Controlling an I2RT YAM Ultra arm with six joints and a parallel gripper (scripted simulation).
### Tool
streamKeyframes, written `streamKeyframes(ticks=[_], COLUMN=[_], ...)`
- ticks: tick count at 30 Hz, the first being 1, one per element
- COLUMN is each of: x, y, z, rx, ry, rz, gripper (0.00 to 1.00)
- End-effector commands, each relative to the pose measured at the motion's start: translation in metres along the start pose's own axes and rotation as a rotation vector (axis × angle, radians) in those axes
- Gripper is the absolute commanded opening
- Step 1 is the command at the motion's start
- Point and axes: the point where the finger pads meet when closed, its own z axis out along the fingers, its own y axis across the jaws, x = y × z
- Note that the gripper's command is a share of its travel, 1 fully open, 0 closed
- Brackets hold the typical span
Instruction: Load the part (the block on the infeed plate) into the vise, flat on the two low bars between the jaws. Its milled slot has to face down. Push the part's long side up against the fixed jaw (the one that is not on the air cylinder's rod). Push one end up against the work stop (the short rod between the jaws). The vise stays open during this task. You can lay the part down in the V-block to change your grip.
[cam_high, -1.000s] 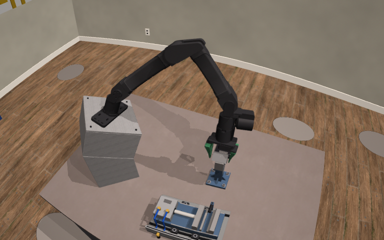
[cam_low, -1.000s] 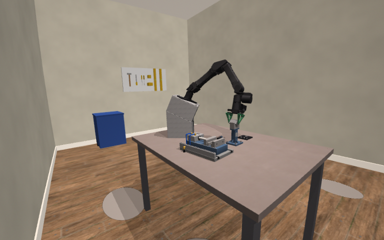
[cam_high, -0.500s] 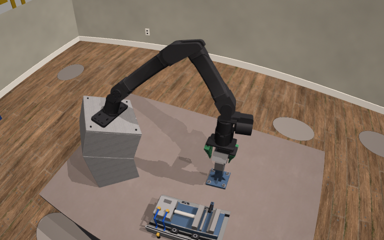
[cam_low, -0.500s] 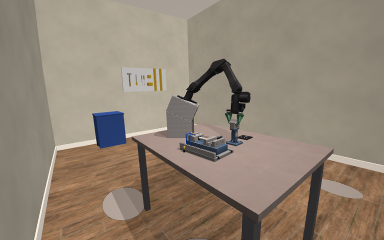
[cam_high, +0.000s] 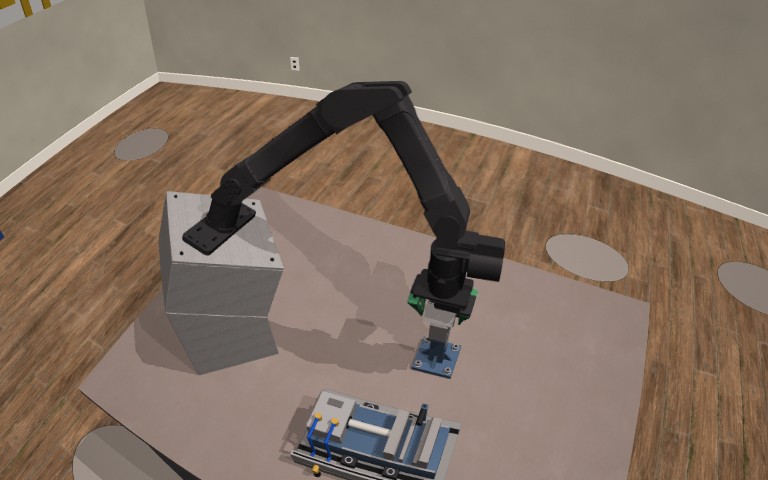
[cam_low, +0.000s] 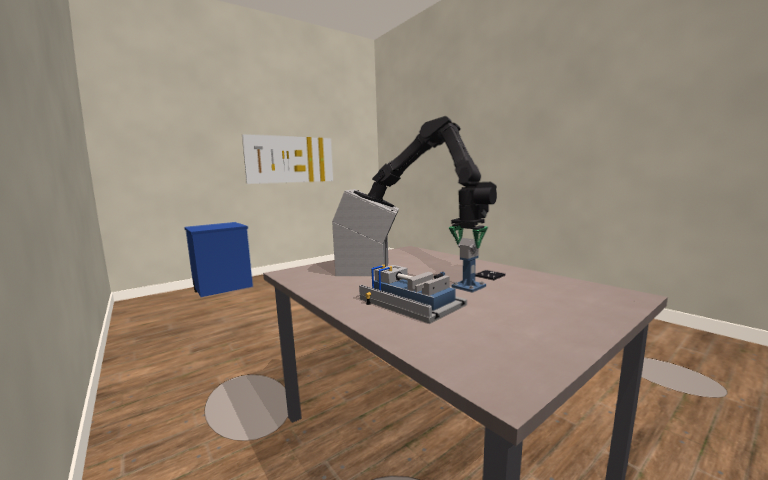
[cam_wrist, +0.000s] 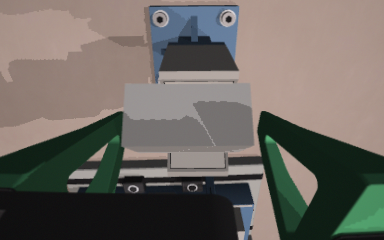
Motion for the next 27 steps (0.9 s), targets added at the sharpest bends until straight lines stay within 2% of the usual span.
streamKeyframes(ticks=[1,3,9,15,23,27], x=[0.004,0.004,0.003,0.001,0.002,0.002], y=[0.005,0.009,0.007,-0.006,-0.004,-0.004], z=[0.005,0.006,0.004,-0.001,-0.001,-0.001], rx=[-0.013,-0.025,-0.020,0.008,0.000,0.000], ry=[-0.073,-0.096,-0.144,-0.213,-0.302,-0.323], rz=[0.004,0.010,0.009,-0.004,0.001,0.001], gripper=[0.81,0.81,0.81,0.81,0.81,0.81])
